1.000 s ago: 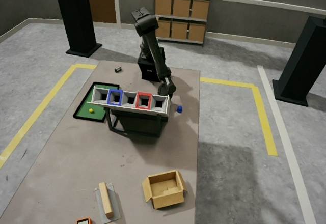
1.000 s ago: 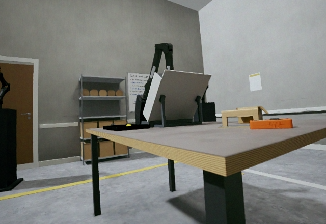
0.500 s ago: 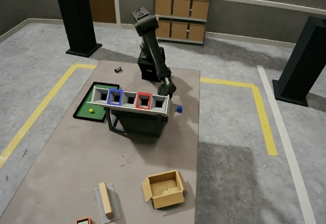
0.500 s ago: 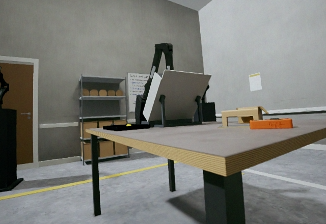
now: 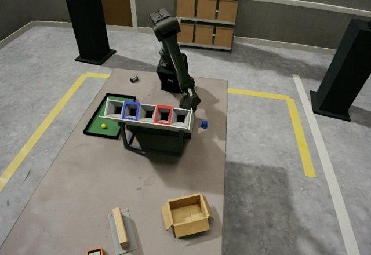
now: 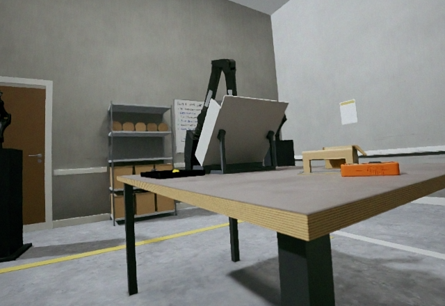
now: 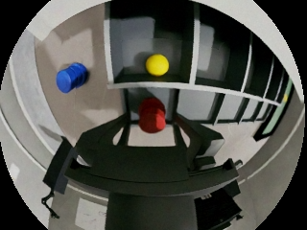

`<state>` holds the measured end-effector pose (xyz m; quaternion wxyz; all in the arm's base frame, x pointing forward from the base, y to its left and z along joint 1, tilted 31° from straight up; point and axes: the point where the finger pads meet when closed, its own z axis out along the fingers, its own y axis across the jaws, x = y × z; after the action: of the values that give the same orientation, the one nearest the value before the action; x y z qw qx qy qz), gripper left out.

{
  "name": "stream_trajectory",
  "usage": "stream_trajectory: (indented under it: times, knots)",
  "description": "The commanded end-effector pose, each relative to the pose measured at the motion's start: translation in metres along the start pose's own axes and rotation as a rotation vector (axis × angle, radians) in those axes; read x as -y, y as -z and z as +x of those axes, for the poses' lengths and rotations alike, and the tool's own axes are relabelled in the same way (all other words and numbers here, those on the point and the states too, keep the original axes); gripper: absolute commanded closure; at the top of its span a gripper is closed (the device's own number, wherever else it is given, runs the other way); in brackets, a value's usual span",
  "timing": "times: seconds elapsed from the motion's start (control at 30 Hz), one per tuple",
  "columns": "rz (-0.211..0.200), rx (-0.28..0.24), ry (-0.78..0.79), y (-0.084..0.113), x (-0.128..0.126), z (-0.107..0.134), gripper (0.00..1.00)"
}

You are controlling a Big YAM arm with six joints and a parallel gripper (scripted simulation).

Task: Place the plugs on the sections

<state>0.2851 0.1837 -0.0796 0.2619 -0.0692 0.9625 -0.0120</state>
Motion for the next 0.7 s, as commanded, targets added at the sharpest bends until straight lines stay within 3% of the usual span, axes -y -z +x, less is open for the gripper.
stream_trajectory:
  times: [0.0, 0.67]
  knots:
    - [-0.002, 0.006, -0.004, -0.003, 0.000, -0.004, 0.41]
    - [-0.007, 0.003, 0.001, 0.016, -0.002, 0.001, 0.41]
